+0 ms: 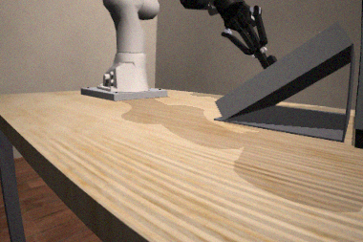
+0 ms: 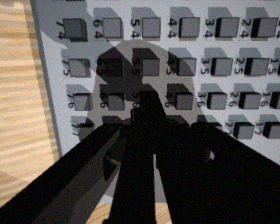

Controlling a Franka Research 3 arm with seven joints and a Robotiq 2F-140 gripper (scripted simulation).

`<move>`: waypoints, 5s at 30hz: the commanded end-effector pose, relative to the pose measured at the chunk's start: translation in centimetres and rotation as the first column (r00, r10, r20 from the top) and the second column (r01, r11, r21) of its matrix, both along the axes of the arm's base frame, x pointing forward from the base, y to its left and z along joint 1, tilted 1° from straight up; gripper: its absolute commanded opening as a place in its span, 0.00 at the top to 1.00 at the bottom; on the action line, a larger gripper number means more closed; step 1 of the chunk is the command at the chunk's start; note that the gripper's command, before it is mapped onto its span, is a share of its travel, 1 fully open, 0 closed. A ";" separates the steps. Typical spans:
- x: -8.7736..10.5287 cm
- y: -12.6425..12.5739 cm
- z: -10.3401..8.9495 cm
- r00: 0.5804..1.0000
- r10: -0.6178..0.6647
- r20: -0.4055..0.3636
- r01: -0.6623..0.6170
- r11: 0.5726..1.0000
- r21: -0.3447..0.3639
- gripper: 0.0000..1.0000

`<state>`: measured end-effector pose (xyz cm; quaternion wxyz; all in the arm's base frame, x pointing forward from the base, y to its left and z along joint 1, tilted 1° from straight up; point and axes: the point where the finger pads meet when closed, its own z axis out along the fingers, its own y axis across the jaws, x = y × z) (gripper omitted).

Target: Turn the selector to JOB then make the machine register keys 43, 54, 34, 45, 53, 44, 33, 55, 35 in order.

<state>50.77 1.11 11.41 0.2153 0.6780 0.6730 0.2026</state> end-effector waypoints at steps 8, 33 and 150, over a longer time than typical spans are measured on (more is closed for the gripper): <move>0.4 0.0 -0.1 1.000 -0.002 0.006 0.002 1.000 0.003 0.90; 0.5 0.0 -0.4 1.000 -0.002 0.006 0.002 1.000 0.003 0.90; -1.0 0.1 1.8 1.000 -0.002 0.006 0.002 1.000 0.003 0.90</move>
